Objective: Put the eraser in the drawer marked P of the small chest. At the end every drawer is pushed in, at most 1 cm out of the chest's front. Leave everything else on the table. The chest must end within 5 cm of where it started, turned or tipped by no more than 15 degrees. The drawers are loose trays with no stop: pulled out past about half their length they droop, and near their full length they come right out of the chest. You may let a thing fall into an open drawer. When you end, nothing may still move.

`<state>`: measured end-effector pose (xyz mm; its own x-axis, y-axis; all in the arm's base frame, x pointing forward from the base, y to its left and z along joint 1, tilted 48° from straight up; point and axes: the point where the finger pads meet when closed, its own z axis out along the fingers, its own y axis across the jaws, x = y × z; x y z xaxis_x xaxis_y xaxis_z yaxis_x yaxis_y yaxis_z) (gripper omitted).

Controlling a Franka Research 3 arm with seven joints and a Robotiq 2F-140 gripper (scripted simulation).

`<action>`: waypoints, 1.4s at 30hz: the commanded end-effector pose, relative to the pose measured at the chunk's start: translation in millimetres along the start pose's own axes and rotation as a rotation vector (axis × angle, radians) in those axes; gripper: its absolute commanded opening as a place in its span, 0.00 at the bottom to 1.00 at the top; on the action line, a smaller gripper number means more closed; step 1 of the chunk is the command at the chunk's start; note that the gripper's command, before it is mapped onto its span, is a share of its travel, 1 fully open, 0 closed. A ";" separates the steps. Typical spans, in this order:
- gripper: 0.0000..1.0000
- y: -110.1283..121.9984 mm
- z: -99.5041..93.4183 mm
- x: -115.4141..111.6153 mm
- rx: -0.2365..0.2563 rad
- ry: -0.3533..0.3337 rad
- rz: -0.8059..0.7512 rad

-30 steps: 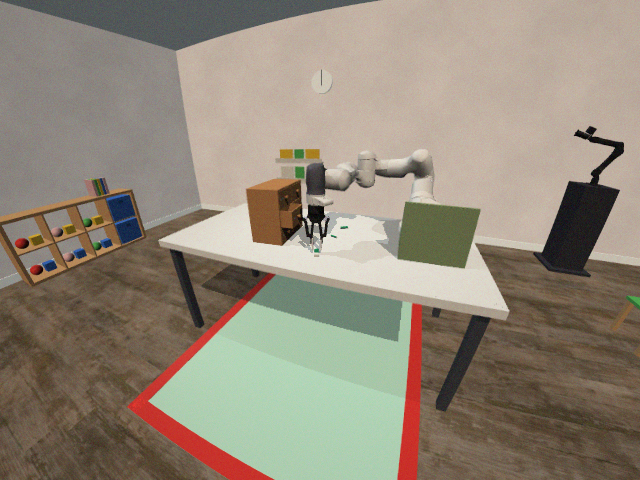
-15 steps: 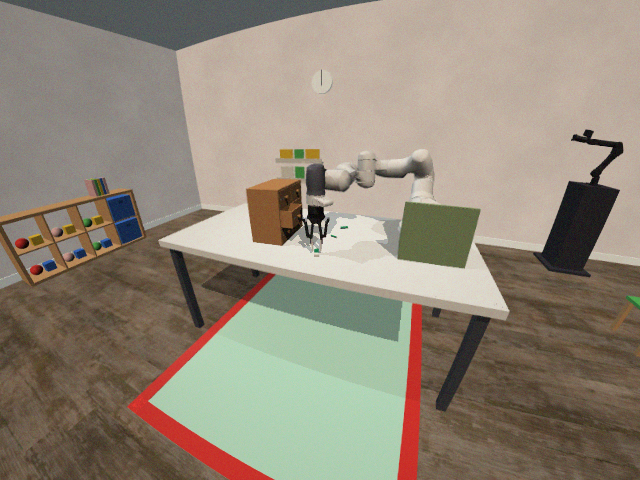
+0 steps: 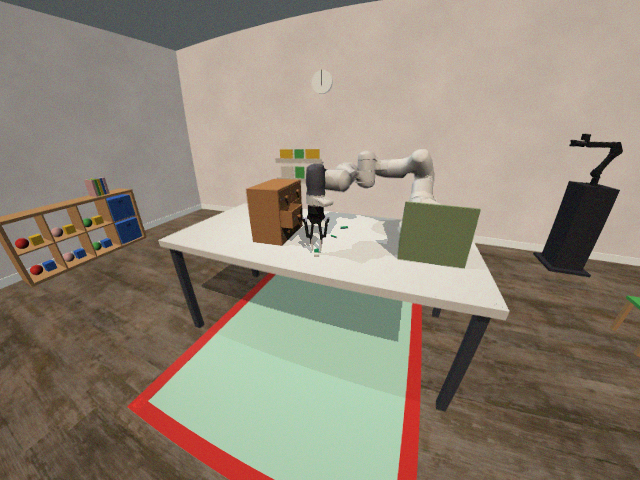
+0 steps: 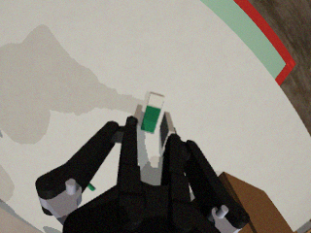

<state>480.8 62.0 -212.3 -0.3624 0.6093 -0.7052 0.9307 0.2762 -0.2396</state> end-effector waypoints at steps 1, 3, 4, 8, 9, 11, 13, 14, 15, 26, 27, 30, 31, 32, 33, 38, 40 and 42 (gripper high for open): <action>0.23 1.2 1.2 -0.2 -0.001 0.001 -0.003; 0.23 1.6 1.2 -0.2 -0.001 0.001 -0.003; 0.23 1.7 1.2 -0.2 -0.001 0.001 -0.003; 0.23 1.8 1.2 -0.3 -0.001 0.001 -0.003; 0.23 1.8 1.2 -0.3 -0.001 0.001 -0.003; 0.23 1.8 1.2 -0.3 -0.001 0.001 -0.003; 0.23 1.8 1.2 -0.3 -0.001 0.001 -0.003; 0.23 1.8 1.2 -0.3 -0.001 0.001 -0.003; 0.23 1.8 1.2 -0.3 -0.001 0.001 -0.003; 0.23 1.8 1.2 -0.3 -0.001 0.001 -0.003; 0.23 1.8 1.2 -0.3 -0.001 0.001 -0.003; 0.23 1.8 2.7 -0.3 -0.001 0.001 -0.003; 0.23 1.7 3.9 -0.3 -0.001 0.001 -0.003; 0.23 1.7 3.9 -0.3 -0.001 0.001 -0.003; 0.23 1.7 3.9 -0.3 -0.001 0.001 -0.003; 0.23 1.8 13.3 -0.2 -0.001 0.001 -0.003; 0.23 1.8 17.1 -0.2 -0.001 0.001 -0.003; 0.23 1.8 19.7 -0.2 -0.001 0.001 -0.003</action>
<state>481.6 50.2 -221.7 -0.3620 0.6074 -0.7071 0.9310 0.2736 -0.2416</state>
